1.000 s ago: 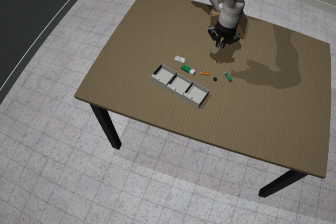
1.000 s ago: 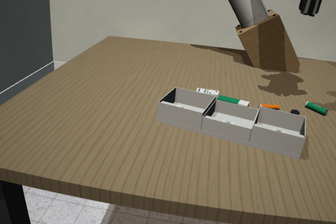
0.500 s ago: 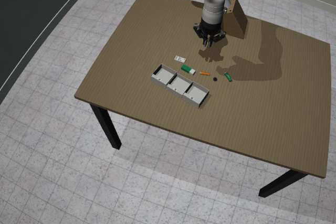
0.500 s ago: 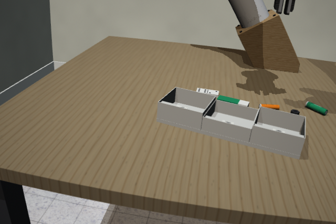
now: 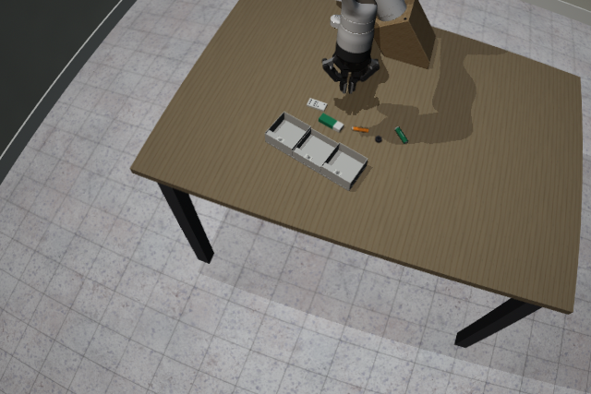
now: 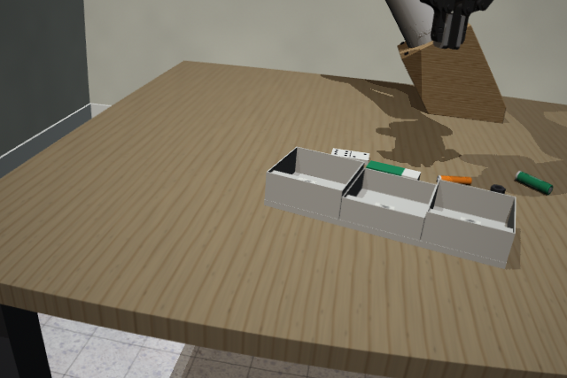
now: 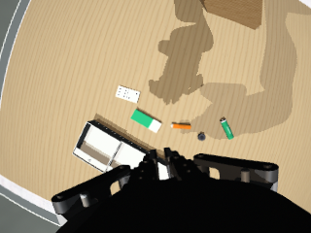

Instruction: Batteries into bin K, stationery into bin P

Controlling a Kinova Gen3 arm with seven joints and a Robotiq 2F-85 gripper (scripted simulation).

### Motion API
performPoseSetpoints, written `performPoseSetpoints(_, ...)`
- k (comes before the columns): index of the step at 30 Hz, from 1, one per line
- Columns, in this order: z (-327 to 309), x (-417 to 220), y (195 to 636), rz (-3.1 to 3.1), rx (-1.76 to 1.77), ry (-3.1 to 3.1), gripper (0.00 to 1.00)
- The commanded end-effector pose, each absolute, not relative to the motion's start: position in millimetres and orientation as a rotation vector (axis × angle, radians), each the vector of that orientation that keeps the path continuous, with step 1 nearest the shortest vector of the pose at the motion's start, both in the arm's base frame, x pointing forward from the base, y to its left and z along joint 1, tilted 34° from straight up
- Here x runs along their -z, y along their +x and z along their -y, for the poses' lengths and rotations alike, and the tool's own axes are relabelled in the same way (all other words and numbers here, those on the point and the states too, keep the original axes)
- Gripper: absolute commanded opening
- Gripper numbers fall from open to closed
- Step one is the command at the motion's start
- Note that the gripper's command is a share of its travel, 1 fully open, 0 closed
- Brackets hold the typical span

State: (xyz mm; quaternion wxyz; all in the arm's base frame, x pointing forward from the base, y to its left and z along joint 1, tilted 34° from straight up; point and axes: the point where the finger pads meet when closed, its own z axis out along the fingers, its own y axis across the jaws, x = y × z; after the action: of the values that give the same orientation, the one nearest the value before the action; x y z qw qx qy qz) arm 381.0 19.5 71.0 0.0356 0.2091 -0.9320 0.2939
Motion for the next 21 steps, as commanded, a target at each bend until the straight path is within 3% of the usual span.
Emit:
performPoseSetpoints(1, 14, -69, 388, 2.787, -0.852, 0.761, 0.09)
performPoseSetpoints(21, 140, -56, 437, 2.038, -0.639, 1.776, 0.09)
